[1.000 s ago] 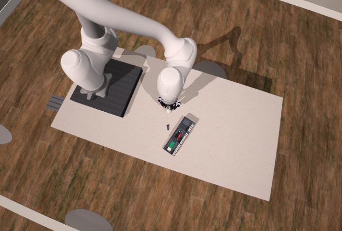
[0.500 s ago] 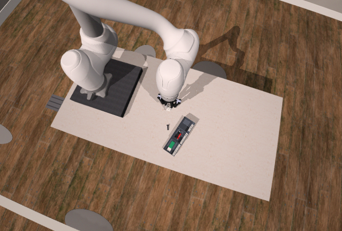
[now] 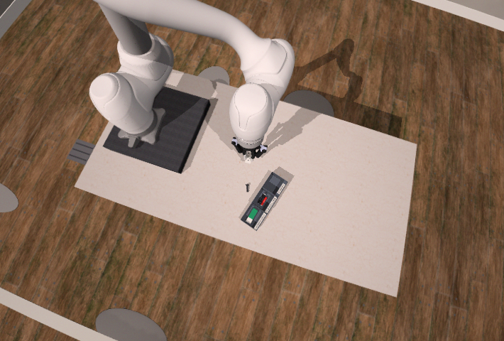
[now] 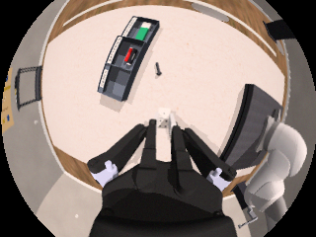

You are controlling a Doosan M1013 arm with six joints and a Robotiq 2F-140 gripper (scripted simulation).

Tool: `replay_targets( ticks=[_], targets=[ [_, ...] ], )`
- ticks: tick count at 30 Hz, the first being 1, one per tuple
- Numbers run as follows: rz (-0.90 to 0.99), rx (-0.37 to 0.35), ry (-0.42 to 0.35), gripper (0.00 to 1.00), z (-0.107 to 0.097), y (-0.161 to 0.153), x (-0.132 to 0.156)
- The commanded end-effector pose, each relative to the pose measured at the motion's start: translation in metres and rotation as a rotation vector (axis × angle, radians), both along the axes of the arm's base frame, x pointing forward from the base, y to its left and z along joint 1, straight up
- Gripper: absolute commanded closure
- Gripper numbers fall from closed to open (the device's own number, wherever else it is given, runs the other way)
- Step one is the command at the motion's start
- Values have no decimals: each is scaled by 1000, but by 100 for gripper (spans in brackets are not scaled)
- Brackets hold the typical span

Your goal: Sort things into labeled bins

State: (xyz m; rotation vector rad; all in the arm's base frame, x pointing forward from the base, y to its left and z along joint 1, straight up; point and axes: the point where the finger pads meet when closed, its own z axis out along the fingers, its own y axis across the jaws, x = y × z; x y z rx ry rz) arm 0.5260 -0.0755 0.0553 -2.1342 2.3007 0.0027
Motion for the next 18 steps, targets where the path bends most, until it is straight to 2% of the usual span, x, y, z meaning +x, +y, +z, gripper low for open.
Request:
replay_targets(
  ticks=[1,4,14,18],
  targets=[
    [0,0,0,87,1,-3,5],
    [0,0,0,87,1,-7,10],
    [0,0,0,87,1,-41,59],
    [-192,0,1,87,1,-54,79]
  ],
)
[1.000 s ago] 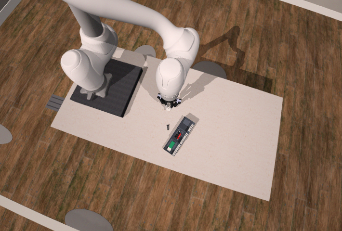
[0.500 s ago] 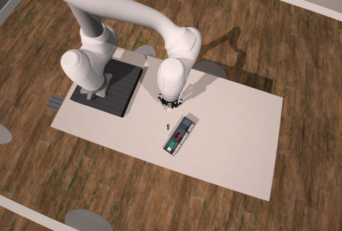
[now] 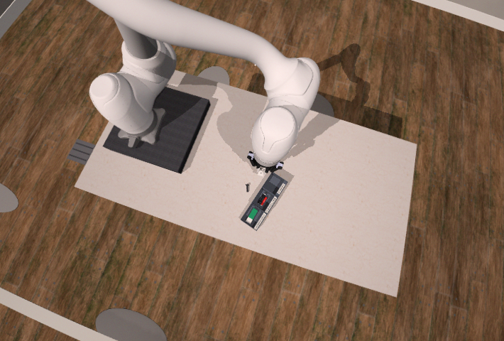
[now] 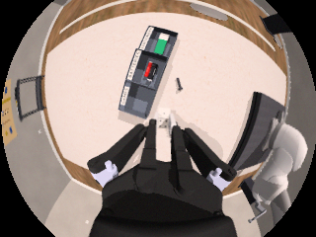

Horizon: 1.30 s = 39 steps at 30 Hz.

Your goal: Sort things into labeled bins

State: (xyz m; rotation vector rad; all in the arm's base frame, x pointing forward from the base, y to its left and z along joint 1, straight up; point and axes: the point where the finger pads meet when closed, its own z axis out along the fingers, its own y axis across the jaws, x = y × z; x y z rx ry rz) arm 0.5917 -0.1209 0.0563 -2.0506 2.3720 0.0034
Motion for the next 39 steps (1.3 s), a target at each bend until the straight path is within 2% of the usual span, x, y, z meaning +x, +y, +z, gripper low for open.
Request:
replay_targets(
  ticks=[1,3,5,12,28,39],
  targets=[
    [-157,-1,2,87,0,-12,19],
    [-157,-1,2,87,0,-12,19],
    [-256,-1,3,87,0,-19,28],
    [-256,-1,3,87,0,-42,62],
    [-256,-1,3,87,0,-42,62],
    [-256,-1,3,87,-18,-42,62]
  ],
)
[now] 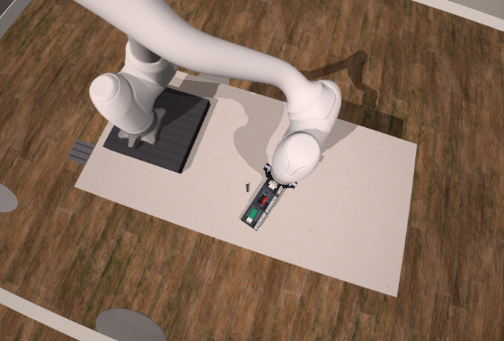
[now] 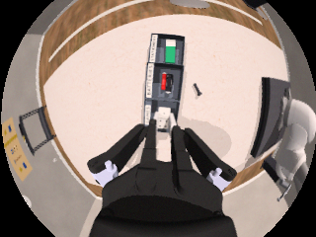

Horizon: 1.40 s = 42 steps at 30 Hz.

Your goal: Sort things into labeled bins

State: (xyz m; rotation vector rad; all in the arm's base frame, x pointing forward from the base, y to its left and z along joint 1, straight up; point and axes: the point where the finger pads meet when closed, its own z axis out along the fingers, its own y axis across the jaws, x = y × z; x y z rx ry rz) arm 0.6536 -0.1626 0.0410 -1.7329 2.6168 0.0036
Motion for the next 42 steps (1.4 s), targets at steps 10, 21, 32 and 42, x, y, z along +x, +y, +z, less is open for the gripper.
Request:
replay_targets(
  ticks=[10,21,32,42],
  targets=[
    [0,0,0,87,-23,0,0],
    [0,0,0,87,-36,0,0],
    [0,0,0,81,-36,1,-1],
    [0,0,0,81,-36,1,-1]
  ],
)
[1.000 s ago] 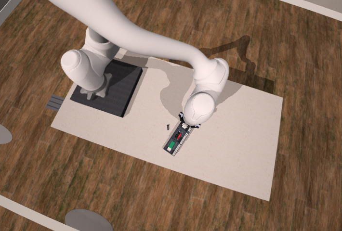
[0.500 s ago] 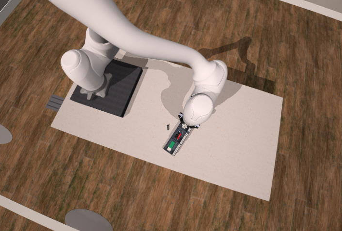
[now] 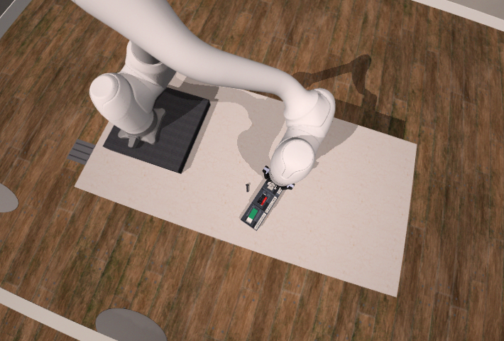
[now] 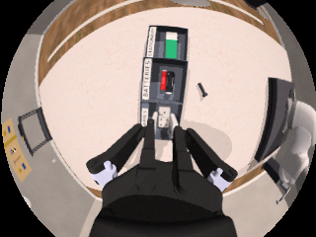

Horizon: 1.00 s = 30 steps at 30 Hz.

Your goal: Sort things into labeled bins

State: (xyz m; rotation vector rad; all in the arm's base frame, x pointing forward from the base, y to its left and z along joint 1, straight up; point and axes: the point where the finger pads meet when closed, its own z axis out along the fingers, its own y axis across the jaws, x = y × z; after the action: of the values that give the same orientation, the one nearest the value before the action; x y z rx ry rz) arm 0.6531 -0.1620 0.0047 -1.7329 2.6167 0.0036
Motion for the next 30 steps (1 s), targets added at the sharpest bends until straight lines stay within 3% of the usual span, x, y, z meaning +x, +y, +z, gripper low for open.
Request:
replay_targets(
  ticks=[1,7,30],
  targets=[
    [0,0,0,81,0,0,0],
    [0,0,0,81,0,0,0],
    [0,0,0,81,32,0,0]
  ],
)
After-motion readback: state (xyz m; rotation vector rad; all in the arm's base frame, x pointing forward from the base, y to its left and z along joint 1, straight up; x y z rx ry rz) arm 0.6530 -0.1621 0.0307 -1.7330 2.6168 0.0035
